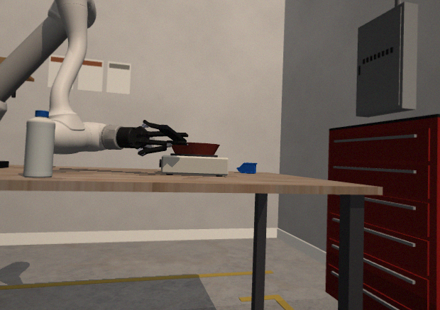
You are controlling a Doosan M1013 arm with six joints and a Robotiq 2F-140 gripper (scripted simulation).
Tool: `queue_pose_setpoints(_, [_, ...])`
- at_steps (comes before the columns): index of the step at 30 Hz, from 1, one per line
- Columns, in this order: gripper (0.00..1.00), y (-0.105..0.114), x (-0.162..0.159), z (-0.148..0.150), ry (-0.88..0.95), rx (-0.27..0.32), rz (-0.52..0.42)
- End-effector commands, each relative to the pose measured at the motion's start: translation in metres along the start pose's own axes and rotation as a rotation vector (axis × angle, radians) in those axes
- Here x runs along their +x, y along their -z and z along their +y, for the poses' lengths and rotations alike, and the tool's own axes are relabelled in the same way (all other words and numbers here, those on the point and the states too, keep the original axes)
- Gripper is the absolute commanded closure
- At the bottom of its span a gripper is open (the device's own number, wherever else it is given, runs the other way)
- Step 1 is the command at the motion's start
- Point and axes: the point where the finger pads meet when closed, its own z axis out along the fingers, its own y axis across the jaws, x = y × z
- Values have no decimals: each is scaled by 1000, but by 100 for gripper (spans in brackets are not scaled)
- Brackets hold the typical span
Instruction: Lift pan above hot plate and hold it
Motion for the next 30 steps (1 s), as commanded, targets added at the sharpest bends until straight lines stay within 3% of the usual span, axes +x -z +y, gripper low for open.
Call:
queue_pose_setpoints(1, [90,-4,2,0,0,0,3])
queue_pose_setpoints(30, [90,-4,1,7,0,-3,1])
